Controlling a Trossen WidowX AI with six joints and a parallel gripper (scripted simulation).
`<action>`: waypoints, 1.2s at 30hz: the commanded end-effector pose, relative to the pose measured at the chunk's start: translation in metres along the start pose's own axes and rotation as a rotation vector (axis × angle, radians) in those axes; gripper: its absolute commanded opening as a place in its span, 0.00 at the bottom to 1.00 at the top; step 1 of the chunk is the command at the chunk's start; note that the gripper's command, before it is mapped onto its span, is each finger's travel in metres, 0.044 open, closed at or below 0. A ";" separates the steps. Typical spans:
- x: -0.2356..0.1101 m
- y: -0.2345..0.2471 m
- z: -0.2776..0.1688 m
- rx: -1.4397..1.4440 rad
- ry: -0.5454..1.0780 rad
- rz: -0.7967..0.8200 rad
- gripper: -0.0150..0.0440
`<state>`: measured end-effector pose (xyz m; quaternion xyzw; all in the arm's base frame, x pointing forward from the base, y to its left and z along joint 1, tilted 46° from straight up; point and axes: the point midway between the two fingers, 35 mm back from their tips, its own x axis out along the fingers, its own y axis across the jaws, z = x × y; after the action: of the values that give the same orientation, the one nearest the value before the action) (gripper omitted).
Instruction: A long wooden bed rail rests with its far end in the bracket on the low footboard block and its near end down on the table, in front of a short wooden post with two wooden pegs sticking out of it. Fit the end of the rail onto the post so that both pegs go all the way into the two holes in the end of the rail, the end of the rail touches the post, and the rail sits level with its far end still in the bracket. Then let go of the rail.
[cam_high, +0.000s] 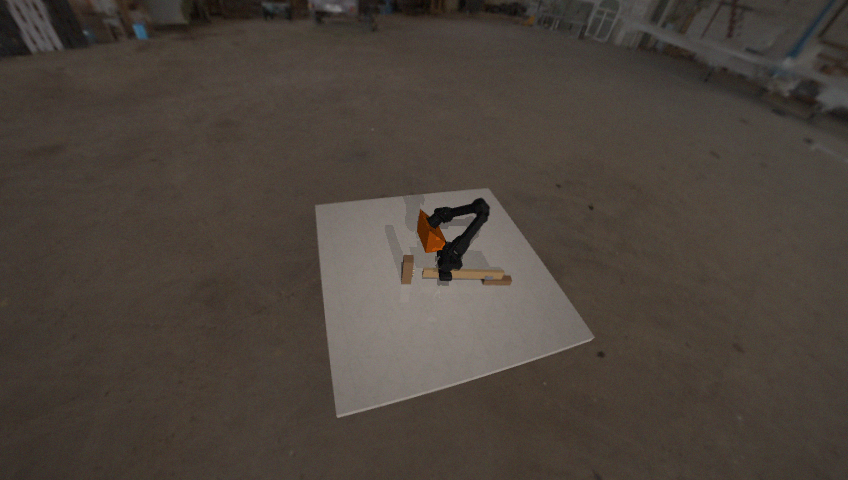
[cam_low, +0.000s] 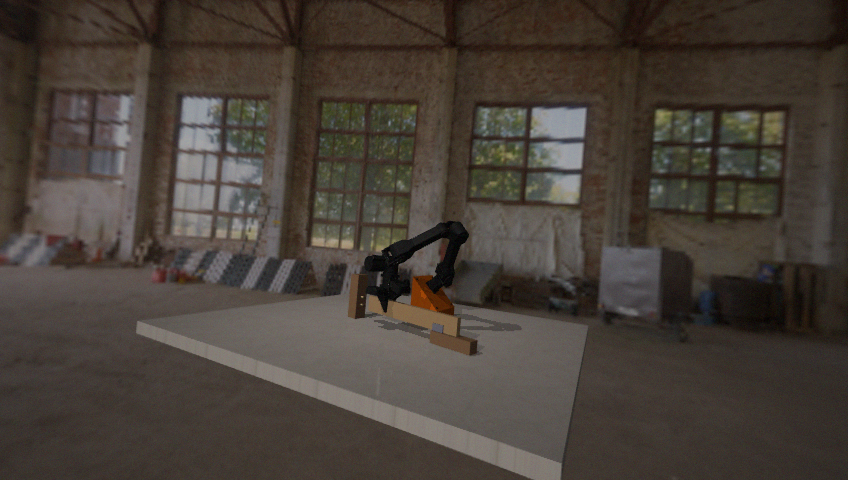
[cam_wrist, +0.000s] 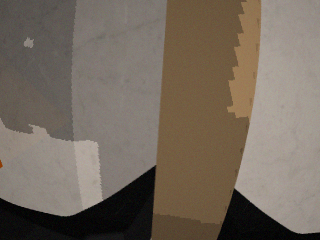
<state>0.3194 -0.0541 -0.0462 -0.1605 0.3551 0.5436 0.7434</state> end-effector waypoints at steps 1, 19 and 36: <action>-0.001 -0.001 -0.002 -0.001 0.000 -0.002 0.25; 0.000 -0.001 -0.007 -0.001 0.001 -0.003 0.25; -0.001 -0.002 -0.013 -0.001 0.001 -0.003 0.25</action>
<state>0.3163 -0.0614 -0.0542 -0.1607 0.3551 0.5437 0.7433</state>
